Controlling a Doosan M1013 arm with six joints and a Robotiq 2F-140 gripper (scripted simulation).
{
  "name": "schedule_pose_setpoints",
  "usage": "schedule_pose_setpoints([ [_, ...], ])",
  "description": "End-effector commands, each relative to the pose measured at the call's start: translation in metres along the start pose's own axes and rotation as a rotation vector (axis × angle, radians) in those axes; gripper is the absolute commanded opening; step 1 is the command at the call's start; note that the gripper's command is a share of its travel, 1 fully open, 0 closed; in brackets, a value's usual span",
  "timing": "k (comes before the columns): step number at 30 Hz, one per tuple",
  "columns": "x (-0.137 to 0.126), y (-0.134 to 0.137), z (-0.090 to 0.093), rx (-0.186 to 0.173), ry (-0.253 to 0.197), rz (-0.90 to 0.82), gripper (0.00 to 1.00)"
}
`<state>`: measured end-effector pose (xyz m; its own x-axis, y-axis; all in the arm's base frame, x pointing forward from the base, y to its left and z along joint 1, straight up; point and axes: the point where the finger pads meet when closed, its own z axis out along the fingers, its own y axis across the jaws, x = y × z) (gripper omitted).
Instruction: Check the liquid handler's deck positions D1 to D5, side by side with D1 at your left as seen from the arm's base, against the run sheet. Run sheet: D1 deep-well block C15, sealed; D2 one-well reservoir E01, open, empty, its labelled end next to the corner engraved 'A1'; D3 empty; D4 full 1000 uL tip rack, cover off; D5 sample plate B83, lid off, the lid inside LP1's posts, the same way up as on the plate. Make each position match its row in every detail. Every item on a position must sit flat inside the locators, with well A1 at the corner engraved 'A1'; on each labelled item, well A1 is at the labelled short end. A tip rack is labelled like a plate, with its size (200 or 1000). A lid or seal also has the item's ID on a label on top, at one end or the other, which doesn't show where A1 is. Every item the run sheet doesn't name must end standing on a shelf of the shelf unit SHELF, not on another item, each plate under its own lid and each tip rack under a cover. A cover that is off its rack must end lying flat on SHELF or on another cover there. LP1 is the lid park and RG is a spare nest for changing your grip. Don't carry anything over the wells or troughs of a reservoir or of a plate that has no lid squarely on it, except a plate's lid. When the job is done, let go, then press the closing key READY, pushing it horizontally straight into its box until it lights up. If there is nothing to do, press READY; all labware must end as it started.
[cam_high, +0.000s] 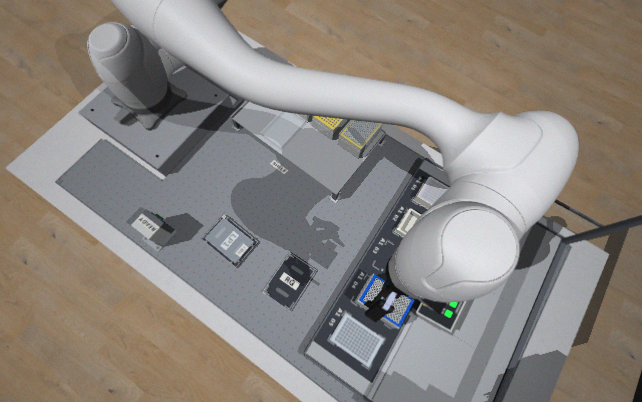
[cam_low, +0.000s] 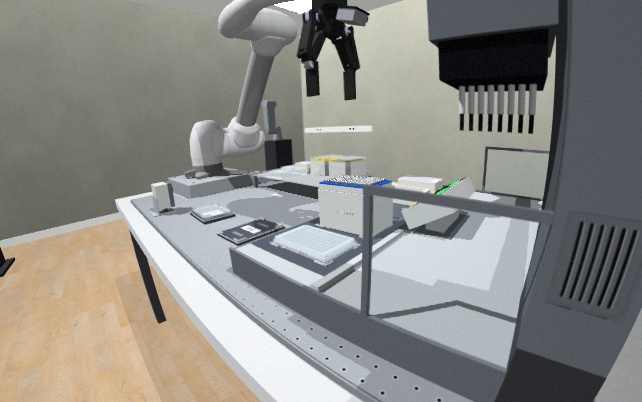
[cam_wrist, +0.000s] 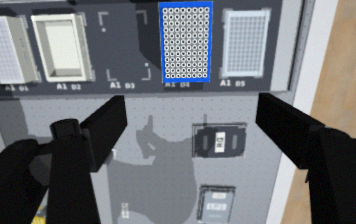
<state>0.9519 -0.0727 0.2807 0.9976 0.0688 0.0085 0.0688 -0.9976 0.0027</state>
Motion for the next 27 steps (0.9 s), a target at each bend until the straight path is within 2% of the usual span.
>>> schedule_pose_setpoints([
  [1,0.02,0.001,-0.002,0.0,0.0,0.0,0.79],
  [6,0.045,0.001,-0.002,0.0,0.0,0.0,0.79],
  [10,0.052,0.001,-0.002,0.0,0.0,0.0,0.79],
  [21,0.052,0.001,-0.002,0.0,0.0,0.0,0.79],
  [27,0.052,0.001,0.005,0.0,0.0,0.0,0.79],
])
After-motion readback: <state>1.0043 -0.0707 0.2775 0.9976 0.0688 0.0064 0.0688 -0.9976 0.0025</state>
